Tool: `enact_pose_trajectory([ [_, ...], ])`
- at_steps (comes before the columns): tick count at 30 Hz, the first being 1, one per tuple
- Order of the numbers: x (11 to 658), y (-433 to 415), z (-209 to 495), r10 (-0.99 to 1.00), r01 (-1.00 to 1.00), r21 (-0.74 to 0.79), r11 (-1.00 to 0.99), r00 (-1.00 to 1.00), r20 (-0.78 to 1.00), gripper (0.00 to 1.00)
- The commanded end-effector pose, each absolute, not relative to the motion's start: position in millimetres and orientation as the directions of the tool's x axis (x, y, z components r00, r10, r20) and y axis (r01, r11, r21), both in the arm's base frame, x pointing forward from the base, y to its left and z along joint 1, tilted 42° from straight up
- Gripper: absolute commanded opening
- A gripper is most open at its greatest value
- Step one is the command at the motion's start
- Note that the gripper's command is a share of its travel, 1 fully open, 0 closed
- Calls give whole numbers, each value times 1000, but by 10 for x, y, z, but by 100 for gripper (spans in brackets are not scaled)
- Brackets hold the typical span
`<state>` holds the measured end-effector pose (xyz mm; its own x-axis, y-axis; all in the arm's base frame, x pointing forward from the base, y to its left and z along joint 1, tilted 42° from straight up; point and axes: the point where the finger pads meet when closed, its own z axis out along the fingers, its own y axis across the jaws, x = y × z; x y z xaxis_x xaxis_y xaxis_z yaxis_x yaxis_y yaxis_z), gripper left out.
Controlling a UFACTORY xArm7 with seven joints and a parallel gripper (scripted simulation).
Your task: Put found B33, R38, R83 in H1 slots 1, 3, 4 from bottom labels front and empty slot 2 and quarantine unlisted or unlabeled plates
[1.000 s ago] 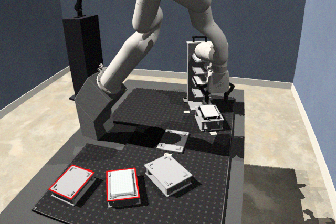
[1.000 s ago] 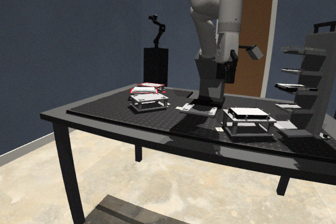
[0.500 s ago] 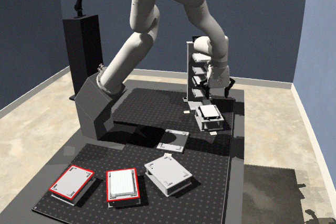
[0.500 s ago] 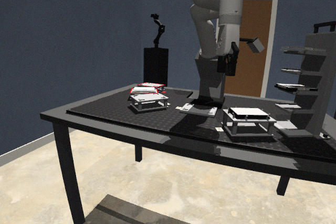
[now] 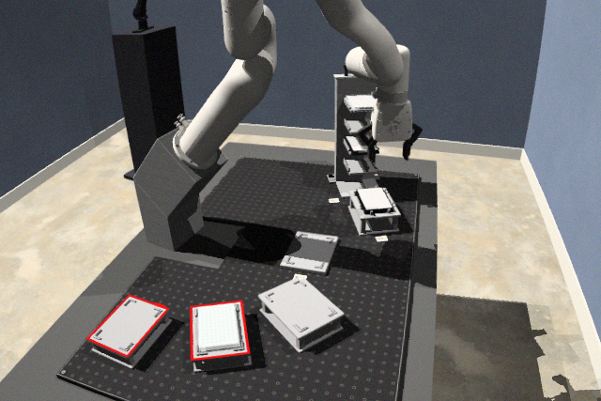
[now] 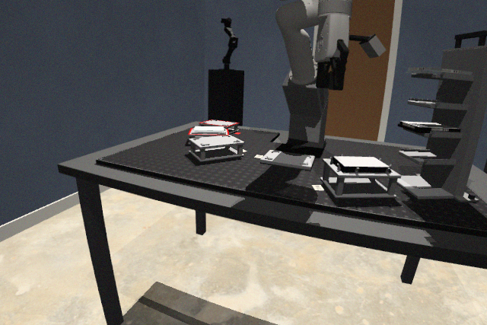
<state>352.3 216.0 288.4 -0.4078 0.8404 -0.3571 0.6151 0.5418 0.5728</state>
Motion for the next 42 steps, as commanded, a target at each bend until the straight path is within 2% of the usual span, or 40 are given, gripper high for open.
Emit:
enact_pose_trajectory([
  [1, 3472, 2163, 2957, 840, 613, 574, 542, -408, -357, 100],
  [4, 3472, 2163, 2957, 840, 613, 574, 542, -408, -357, 100],
  [12, 3184, 2257, 2694, 668, 484, 460, 744, -555, -496, 100],
  [14, 3184, 2257, 2694, 668, 484, 460, 744, -555, -496, 100],
  [28, 2679, 2421, 2235, 261, 183, 188, 965, -714, -649, 100],
  [31, 2643, 2432, 2202, 229, 159, 166, 973, -720, -655, 100],
  [42, 2475, 2487, 2050, -135, -110, -80, 991, -729, -671, 100],
])
